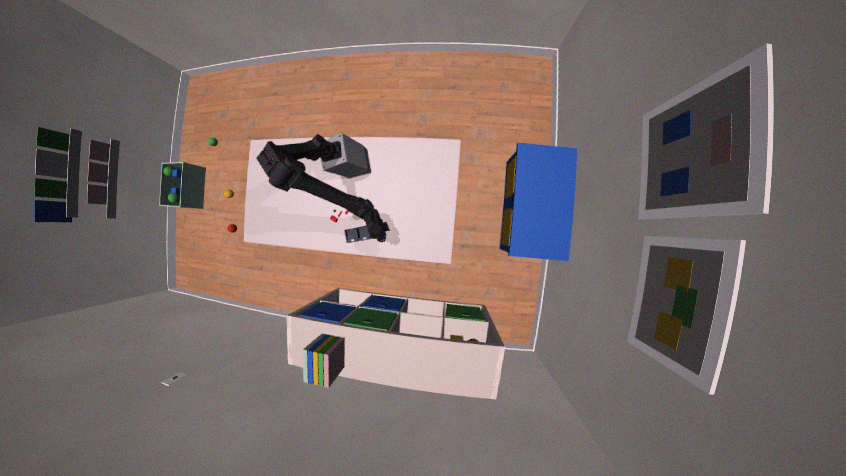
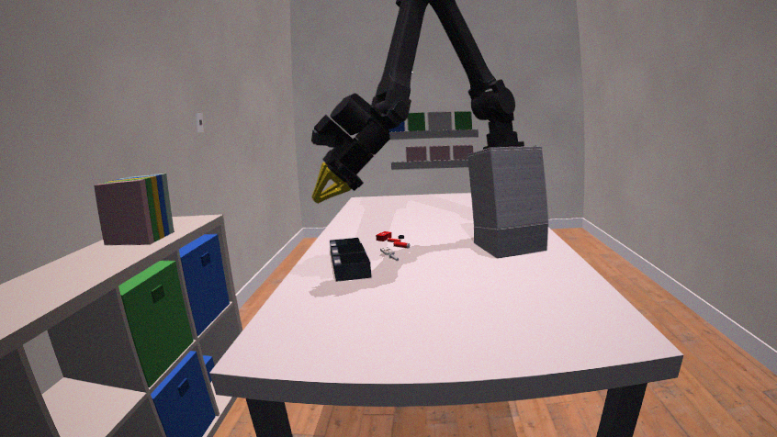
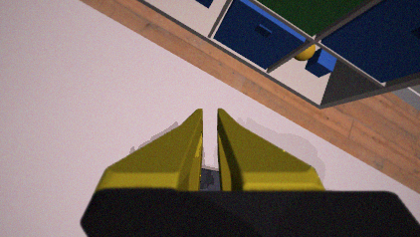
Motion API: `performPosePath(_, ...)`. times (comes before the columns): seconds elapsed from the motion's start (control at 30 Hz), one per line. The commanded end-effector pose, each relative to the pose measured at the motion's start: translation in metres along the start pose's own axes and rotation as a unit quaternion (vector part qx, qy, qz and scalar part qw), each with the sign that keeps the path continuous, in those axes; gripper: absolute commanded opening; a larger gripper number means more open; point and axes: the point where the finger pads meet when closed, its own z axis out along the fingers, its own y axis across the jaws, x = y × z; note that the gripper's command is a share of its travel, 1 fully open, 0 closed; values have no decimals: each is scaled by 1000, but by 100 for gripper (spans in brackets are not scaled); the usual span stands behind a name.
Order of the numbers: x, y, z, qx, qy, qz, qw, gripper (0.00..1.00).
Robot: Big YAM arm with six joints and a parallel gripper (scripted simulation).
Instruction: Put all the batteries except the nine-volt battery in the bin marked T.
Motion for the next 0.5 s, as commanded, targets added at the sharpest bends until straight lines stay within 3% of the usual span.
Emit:
performPosePath(0.0,-1,-29,-5,4,9,11,1000,9)
performPosePath(0.03,3,-36,-5,4,33,30,999,9)
performPosePath(0.1,3,-36,-5,4,33,30,999,9)
performPosePath(0.13,-17,-46,-1,6,28,45,999,9)
performPosePath(0.2,-9,-61,-1,5,63,60,996,9)
performPosePath(0.23,20,-65,-7,3,82,51,995,9)
performPosePath(0.33,30,-82,-8,2,81,40,996,9)
performPosePath(0.4,37,-96,-11,2,115,69,991,9)
performPosePath(0.47,49,-107,-14,0,118,57,991,9)
